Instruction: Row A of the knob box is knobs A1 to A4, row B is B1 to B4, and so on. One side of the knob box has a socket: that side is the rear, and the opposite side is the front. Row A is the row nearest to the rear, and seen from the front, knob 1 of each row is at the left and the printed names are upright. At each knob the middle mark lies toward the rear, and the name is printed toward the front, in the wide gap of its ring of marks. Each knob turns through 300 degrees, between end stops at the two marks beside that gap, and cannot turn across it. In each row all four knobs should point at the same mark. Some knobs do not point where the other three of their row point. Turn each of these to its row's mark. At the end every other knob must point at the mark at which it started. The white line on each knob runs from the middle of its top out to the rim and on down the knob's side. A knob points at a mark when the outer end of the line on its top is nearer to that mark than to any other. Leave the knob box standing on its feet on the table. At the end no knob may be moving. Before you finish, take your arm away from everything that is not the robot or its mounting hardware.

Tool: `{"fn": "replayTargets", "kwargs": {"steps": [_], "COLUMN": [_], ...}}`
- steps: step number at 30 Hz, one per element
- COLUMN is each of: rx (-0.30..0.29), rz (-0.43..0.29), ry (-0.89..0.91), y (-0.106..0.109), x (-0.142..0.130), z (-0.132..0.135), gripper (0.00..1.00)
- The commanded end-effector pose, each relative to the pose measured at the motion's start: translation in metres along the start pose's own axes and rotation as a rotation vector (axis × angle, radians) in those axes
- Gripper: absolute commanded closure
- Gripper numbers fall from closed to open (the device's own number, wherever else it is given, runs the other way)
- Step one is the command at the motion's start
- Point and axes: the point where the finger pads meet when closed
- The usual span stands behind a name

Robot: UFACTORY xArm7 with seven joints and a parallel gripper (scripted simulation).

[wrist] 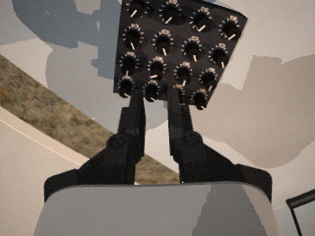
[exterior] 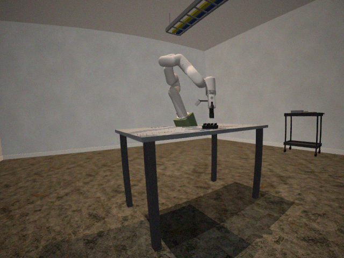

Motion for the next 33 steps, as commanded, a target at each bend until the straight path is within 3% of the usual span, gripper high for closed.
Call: {"fn": "replayTargets", "kwargs": {"steps": [1, 33], "rx": [0.002, 0.002], "rz": [-0.003, -0.003], "ry": [0.000, 0.000], "y": [-0.002, -0.033], "x": [-0.001, -0.001], "z": [-0.001, 0.000], "gripper": [0.81, 0.81]}}
Point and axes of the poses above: the point where the finger pads meet when closed, its own y axis back along the fingers, its own z axis across the jaws, x = y × z, and after that the axes turned 6 degrees about y, right-handed
